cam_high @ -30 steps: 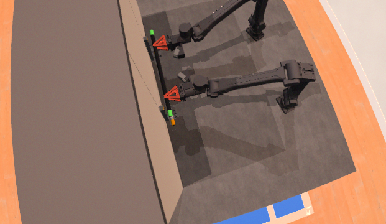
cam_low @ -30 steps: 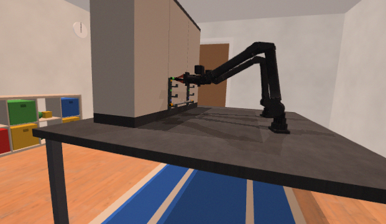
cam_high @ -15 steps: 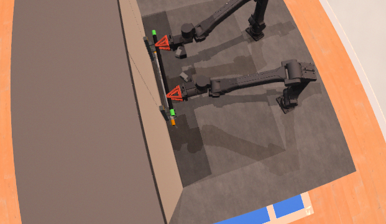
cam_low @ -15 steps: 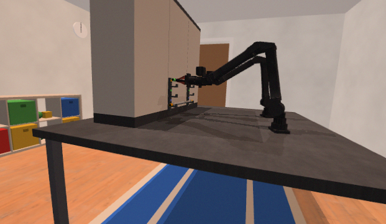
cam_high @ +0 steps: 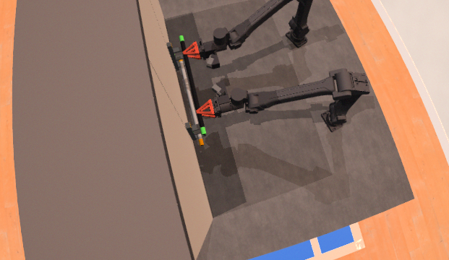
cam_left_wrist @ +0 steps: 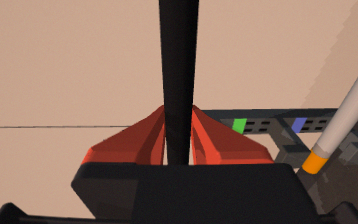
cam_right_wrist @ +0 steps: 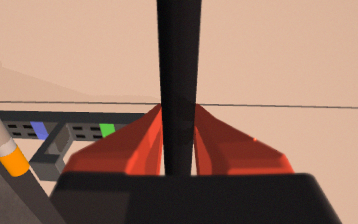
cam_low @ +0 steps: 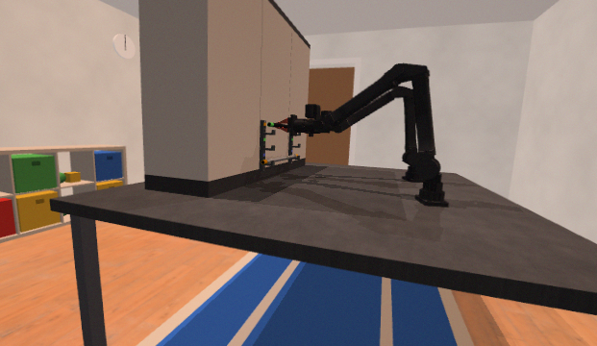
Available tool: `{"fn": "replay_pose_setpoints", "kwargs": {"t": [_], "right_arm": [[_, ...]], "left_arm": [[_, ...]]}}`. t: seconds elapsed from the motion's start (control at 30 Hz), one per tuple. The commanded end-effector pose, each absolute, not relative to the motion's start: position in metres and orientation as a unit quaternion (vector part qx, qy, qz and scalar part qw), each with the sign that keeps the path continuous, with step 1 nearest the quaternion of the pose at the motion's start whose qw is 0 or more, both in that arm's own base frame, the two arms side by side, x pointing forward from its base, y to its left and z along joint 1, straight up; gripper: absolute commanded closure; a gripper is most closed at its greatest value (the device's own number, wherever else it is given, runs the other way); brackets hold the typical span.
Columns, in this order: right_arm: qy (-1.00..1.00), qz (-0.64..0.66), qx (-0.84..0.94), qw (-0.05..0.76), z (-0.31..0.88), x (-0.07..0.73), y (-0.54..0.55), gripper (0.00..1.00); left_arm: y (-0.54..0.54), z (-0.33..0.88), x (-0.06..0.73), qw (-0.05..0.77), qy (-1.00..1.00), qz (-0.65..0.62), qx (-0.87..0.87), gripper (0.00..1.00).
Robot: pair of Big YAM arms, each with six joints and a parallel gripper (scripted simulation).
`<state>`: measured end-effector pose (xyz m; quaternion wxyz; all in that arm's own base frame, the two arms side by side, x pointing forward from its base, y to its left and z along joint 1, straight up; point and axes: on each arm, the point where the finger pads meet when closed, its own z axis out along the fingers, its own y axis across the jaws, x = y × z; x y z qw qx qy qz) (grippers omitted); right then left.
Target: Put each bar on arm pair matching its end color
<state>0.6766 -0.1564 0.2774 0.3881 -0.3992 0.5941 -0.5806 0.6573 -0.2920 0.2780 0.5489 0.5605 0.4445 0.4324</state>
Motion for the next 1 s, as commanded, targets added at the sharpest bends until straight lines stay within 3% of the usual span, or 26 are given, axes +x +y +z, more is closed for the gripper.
{"fn": "replay_pose_setpoints", "kwargs": {"t": [0.0, 0.97], "right_arm": [[0.582, -0.597, -0.377, 0.404, 0.3087, 0.6704, -0.1576, 1.0], [0.582, -0.597, -0.377, 0.404, 0.3042, 0.663, -0.1533, 1.0]], "left_arm": [[-0.2799, 0.3298, 0.653, 0.577, 0.438, 0.451, 0.521, 1.0], [-0.2768, 0.3247, 0.6443, 0.577, 0.438, 0.451, 0.521, 1.0]]}}
